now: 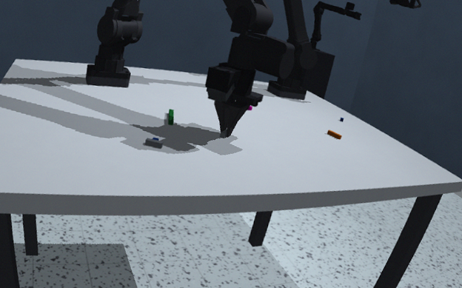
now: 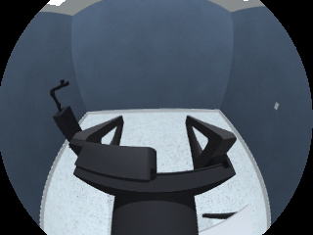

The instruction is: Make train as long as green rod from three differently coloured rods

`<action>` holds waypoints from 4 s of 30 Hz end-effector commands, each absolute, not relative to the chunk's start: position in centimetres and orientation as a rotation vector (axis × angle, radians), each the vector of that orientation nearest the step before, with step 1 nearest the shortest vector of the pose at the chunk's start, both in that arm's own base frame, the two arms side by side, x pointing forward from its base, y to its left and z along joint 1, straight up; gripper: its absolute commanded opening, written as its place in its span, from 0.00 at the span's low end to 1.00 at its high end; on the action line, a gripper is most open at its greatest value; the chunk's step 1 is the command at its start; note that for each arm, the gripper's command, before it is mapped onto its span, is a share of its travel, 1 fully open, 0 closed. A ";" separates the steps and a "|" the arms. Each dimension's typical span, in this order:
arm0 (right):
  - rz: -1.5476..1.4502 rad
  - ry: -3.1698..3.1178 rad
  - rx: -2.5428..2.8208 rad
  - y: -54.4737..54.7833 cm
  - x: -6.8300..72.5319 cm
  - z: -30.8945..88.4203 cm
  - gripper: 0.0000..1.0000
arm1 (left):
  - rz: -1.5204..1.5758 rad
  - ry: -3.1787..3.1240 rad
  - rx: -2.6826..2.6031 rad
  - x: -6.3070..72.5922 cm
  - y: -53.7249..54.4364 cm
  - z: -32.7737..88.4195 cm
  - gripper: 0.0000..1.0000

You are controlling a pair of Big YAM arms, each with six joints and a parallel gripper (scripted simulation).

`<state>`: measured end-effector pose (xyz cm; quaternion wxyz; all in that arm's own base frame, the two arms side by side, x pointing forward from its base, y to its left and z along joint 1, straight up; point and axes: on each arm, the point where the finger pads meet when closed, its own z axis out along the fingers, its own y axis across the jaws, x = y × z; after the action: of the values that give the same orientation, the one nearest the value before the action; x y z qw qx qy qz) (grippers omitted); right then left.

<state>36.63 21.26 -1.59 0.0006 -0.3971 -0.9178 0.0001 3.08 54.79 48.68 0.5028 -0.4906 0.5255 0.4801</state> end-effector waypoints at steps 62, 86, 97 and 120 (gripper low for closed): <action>-0.050 -2.923 -1.176 49.6 36.5 12.0 0.04 | 1.175 1.231 -1.175 2.6 54.4 50.1 1.00; -0.052 -2.927 -1.134 70.2 20.0 9.9 0.04 | 1.175 1.231 -1.175 2.6 54.4 50.1 1.00; -0.135 -2.931 -1.102 70.5 19.0 13.6 0.04 | 1.175 1.231 -1.175 2.6 54.4 50.1 1.00; 0.006 -2.941 -1.108 69.6 18.8 2.8 0.04 | 1.175 1.231 -1.175 2.6 54.4 50.1 1.00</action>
<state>18.72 68.83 4.25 -0.0004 -0.3502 -0.9366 0.0086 3.08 54.79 48.68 0.5028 -0.4906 0.5255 0.4801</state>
